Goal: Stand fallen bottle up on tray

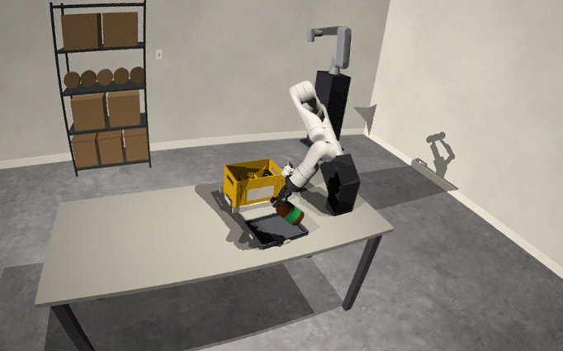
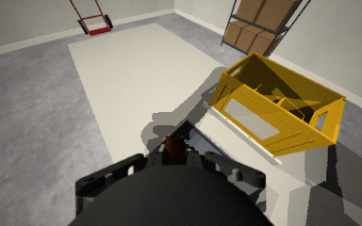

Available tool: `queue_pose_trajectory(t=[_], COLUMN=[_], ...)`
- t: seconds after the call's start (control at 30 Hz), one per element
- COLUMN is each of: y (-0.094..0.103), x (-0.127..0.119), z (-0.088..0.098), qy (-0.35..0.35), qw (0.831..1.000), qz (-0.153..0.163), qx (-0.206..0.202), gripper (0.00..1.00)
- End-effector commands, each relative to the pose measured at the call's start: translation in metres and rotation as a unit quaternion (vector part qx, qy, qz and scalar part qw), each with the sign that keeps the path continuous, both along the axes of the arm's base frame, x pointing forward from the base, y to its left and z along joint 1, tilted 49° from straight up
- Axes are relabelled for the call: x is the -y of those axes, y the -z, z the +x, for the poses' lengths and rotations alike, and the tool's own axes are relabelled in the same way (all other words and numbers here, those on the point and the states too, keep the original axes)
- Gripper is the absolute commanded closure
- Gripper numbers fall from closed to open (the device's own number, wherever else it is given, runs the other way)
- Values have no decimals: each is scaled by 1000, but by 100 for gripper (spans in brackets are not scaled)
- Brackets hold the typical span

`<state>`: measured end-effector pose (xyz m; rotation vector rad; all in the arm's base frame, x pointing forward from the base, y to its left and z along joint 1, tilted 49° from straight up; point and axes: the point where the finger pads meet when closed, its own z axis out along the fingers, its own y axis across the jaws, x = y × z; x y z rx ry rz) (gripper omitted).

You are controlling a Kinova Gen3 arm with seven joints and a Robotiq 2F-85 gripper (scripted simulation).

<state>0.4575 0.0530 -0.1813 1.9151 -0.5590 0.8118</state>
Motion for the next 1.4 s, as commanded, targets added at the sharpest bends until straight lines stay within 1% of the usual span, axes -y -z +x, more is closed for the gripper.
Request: queue_pose_trajectory(t=[0.0, 1.03, 1.37], y=[-1, -1, 0], x=[-1, -1, -1], z=[1, 1, 0], qy=[-1, -1, -5], qw=[1000, 1000, 1000], qz=[1, 1, -5], qx=[1, 1, 4], gripper=[100, 100, 100])
